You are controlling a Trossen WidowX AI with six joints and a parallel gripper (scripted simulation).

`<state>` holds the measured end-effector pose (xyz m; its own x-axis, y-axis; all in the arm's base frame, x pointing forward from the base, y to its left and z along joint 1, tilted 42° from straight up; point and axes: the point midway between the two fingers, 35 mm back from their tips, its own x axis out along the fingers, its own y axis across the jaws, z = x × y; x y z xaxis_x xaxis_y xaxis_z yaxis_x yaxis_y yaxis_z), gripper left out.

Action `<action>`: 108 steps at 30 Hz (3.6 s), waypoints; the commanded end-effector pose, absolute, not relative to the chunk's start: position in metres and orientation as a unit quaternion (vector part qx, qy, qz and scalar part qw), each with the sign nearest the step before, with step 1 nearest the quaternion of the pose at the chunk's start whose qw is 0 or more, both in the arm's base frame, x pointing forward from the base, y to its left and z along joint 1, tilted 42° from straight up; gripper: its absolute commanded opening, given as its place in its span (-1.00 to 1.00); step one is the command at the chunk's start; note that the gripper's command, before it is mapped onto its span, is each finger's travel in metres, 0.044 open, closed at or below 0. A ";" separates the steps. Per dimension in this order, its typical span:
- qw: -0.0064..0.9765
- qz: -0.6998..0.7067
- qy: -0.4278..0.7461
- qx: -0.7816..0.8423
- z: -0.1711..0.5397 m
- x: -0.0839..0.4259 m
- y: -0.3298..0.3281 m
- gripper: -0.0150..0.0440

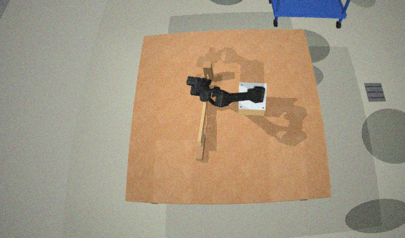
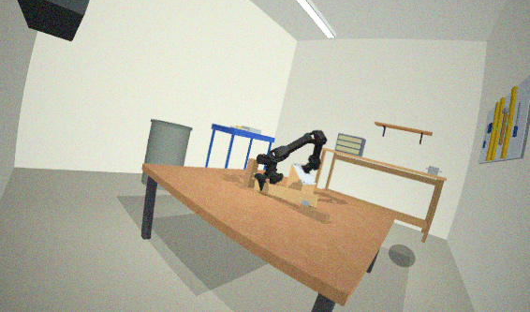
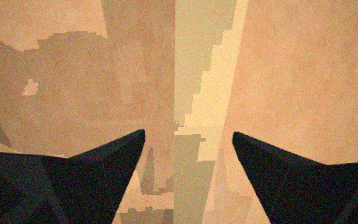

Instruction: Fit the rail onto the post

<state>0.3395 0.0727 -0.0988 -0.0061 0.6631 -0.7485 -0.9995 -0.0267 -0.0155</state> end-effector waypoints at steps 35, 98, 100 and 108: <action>0.640 0.651 0.282 -0.295 -0.097 0.339 0.071 -0.49; 0.639 0.651 0.283 -0.295 -0.074 0.343 0.049 -0.49; 0.639 0.651 0.283 -0.296 -0.073 0.343 0.049 -0.49; 0.639 0.651 0.283 -0.296 -0.070 0.343 0.046 -0.49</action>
<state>0.3402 0.0497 -0.0737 -0.0196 0.6641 -0.7474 -0.9996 -0.0296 0.0000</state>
